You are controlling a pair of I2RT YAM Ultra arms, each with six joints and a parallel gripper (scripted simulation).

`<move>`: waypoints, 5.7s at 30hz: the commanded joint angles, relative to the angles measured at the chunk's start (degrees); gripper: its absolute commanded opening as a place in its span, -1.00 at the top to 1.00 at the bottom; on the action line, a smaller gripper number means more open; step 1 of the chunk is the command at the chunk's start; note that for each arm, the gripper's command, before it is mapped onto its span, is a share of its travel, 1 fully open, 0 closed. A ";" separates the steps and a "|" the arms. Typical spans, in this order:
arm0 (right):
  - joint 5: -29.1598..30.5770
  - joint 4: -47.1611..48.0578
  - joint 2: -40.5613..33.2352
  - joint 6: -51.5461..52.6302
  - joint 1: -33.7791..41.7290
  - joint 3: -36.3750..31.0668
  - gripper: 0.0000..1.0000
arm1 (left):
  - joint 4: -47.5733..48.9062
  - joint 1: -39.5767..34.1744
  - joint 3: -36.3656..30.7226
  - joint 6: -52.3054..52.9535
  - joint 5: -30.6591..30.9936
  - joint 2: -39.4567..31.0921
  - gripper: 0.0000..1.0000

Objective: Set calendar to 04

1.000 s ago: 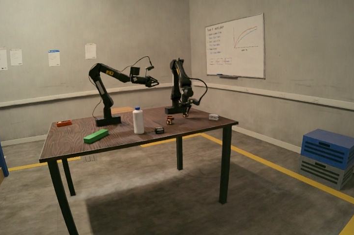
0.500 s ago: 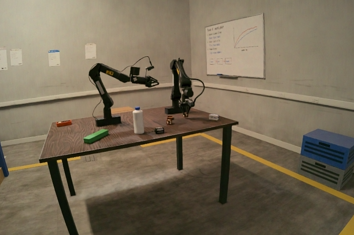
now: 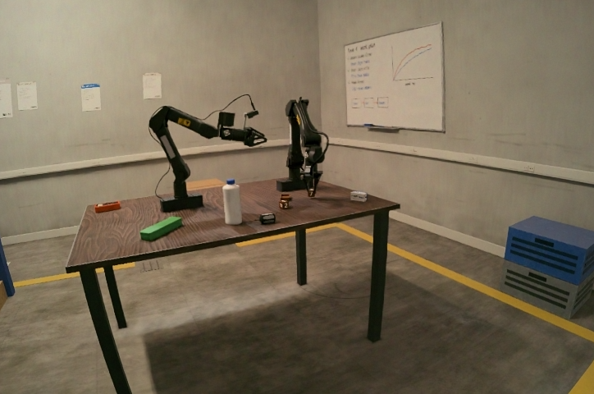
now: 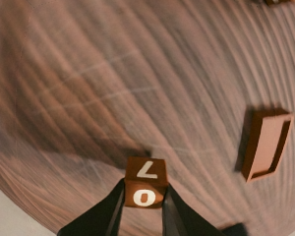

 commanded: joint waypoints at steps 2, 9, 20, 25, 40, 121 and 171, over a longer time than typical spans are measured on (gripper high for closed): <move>0.14 1.63 -0.24 -0.26 0.07 1.70 -1.00 | -0.64 -0.90 2.20 13.38 -0.46 0.62 0.48; 0.14 1.63 -0.24 -0.26 0.07 1.70 -1.00 | -0.81 -0.68 2.38 17.20 -0.13 0.78 0.48; 0.14 1.63 -0.24 -0.26 0.07 1.70 -1.00 | -0.23 -0.35 1.87 16.84 -0.02 0.34 0.48; 0.14 1.63 -0.24 -0.26 0.07 1.70 -1.00 | -0.99 -0.90 4.52 17.30 -0.02 2.04 0.48; 0.14 1.63 -0.24 -0.26 0.07 1.70 -1.00 | 1.58 -0.58 2.18 17.00 -0.02 2.36 0.48; 0.14 1.63 -0.24 -0.26 0.07 1.70 -1.00 | 1.88 15.10 4.91 33.24 20.01 -2.31 -0.10; 0.14 1.63 -0.24 -0.26 0.07 1.70 -1.00 | 23.41 47.38 -20.29 70.72 65.22 13.29 -0.10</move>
